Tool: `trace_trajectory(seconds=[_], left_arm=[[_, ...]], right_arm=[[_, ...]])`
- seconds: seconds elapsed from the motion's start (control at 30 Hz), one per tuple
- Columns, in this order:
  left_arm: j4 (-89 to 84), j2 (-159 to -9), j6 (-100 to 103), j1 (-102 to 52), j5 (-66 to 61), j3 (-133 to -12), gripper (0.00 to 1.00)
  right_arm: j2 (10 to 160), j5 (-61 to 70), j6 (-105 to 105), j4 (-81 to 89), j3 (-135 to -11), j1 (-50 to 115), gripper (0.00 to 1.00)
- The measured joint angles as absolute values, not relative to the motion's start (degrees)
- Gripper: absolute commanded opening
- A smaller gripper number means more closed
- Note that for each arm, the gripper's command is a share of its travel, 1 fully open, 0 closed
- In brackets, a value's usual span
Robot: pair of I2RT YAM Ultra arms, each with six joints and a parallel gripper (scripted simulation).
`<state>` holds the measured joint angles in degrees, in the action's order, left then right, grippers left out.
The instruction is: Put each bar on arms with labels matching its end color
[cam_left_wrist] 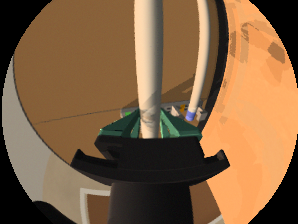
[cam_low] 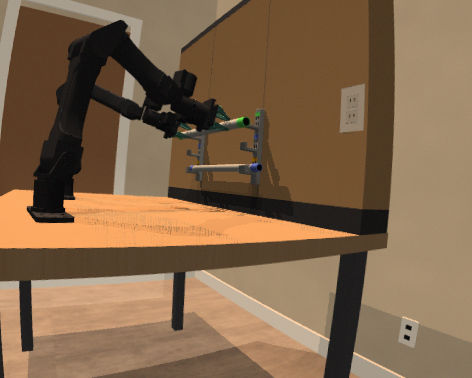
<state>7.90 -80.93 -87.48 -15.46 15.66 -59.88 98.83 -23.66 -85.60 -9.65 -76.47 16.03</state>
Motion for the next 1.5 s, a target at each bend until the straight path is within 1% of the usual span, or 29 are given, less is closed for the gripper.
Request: trace_trajectory(seconds=[0.67,1.5], left_arm=[[3.4,-80.93,-87.53,-15.46,15.92,-64.58,0.0],[2.74,-80.95,-87.48,-15.46,15.9,-64.77,0.0]], right_arm=[[98.83,-23.86,-85.6,-5.28,-81.08,16.01,0.0],[98.83,-23.86,-85.56,-4.45,-81.38,16.03,0.0]])
